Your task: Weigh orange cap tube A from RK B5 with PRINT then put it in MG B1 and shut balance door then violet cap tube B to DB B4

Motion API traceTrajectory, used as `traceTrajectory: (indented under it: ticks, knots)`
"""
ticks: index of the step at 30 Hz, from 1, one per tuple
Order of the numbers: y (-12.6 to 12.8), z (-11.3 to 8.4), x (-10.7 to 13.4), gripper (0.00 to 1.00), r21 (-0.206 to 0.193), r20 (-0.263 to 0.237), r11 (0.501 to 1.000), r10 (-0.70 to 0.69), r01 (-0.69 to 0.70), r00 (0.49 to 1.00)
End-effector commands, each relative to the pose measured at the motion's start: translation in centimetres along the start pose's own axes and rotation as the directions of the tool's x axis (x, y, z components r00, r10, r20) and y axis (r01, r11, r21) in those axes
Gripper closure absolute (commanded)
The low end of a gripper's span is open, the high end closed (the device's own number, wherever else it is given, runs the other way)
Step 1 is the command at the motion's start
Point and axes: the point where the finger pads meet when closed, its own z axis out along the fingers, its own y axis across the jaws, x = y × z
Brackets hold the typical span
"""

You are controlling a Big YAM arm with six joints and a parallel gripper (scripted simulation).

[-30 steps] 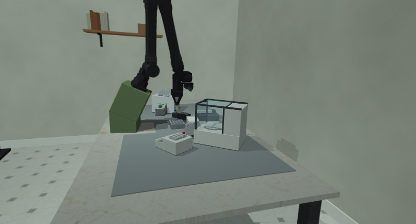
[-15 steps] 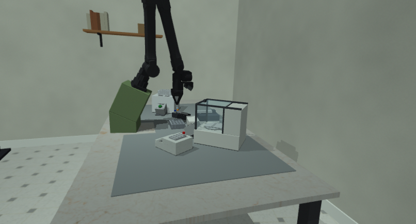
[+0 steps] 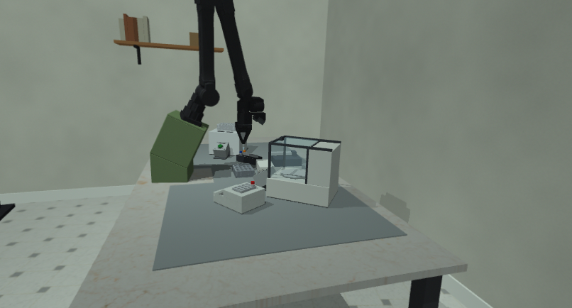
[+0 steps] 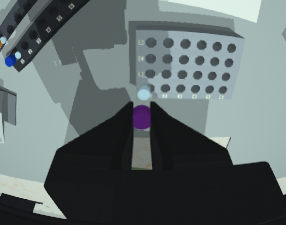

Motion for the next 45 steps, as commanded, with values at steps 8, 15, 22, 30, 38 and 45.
traceTrajectory:
  ticks: [8, 15, 22, 30, 38, 45]
  knots:
    - [0.2, -0.2, -0.7, 0.91, -0.001, 0.012, 1.0, 0.0, 0.0, 1.0]
    - [-2.6, -0.1, 0.5, 0.91, 0.001, 0.006, 0.999, 0.051, -0.051, 0.999]
    - [-7.6, -0.3, 1.3, 0.91, 0.002, 0.006, 0.988, 0.154, -0.154, 0.988]
    - [-12.0, -0.2, 1.5, 0.91, 0.004, 0.001, 0.966, 0.257, -0.257, 0.966]
    - [-18.1, -0.3, 2.7, 0.91, 0.007, 0.013, 0.934, 0.357, -0.357, 0.934]
    - [-22.2, -0.3, 3.9, 0.91, 0.006, 0.005, 0.889, 0.458, -0.458, 0.889]
